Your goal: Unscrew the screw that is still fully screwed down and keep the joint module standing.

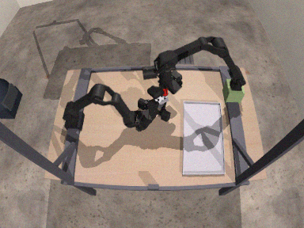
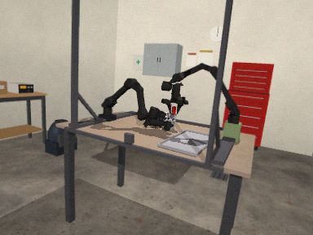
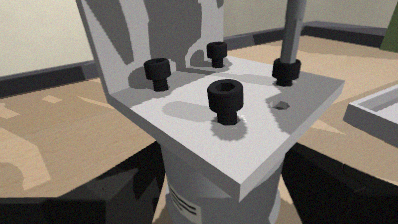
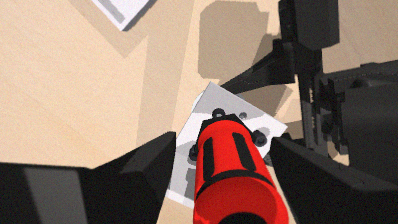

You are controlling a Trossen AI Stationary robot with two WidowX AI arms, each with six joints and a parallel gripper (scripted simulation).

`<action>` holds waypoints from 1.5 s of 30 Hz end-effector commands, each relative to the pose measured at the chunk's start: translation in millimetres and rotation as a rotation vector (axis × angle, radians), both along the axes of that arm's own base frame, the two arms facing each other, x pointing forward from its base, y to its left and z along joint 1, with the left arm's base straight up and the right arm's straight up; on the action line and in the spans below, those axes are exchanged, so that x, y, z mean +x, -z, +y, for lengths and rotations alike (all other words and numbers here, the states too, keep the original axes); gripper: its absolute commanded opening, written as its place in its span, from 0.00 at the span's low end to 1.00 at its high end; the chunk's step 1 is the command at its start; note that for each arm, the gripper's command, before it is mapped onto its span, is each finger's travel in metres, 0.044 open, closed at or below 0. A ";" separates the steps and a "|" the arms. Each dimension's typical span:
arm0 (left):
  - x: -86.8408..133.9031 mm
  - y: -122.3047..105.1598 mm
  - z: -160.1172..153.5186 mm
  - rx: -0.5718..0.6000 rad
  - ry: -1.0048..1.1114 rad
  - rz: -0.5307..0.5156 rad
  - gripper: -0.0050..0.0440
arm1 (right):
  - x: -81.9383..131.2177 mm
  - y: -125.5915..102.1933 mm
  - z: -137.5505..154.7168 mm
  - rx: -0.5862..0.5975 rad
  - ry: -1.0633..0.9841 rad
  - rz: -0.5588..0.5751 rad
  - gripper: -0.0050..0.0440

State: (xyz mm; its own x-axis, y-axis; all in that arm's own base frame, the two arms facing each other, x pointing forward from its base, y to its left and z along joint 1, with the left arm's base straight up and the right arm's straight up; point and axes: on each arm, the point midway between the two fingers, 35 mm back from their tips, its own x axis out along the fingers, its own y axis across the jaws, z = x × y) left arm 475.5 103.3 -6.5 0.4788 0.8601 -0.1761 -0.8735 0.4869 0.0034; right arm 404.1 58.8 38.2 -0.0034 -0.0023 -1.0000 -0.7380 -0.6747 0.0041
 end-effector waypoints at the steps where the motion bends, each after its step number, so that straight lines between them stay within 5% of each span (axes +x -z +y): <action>1: 4.3 -10.7 1.6 -0.001 -0.003 -0.028 0.60 | 5.0 -12.9 0.3 0.007 -0.002 -0.038 0.61; 45: 4.3 -10.7 1.6 -0.001 -0.003 -0.028 0.60 | 5.1 -10.8 0.0 0.030 1.852 -0.023 0.61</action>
